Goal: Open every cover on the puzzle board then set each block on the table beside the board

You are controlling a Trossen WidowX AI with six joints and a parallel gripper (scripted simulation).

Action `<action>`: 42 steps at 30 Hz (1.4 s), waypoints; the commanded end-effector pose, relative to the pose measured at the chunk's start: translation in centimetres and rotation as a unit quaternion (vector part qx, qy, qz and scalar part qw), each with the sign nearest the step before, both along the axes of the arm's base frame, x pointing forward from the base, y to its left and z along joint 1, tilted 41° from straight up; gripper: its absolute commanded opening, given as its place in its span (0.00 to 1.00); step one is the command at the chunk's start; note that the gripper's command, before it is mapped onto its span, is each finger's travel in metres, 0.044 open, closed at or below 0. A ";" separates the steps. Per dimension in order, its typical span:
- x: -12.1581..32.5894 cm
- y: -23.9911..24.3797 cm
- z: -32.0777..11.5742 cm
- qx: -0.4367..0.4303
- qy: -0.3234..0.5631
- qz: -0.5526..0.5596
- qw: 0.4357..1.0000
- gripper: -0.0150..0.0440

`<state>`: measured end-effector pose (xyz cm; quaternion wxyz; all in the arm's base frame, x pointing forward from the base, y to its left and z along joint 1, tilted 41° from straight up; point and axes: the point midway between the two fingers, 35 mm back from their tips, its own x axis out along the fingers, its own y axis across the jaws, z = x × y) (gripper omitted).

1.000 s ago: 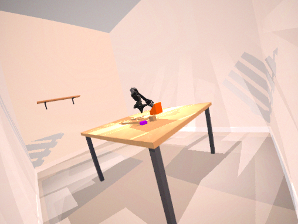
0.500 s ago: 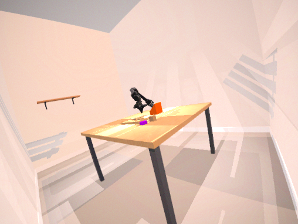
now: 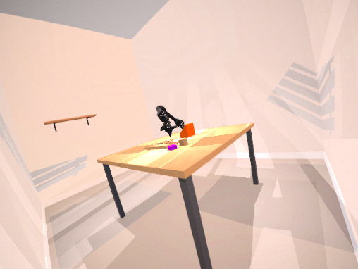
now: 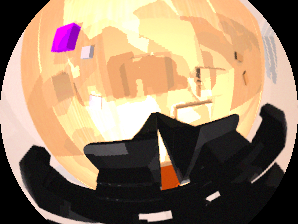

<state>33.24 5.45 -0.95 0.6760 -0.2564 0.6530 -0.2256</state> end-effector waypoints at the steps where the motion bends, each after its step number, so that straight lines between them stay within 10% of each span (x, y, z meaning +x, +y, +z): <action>1: -0.1 -0.4 -0.4 -0.004 0.003 0.002 1.000 0.25; 42: 0.1 -3.1 -3.5 -0.005 0.002 0.002 1.000 0.25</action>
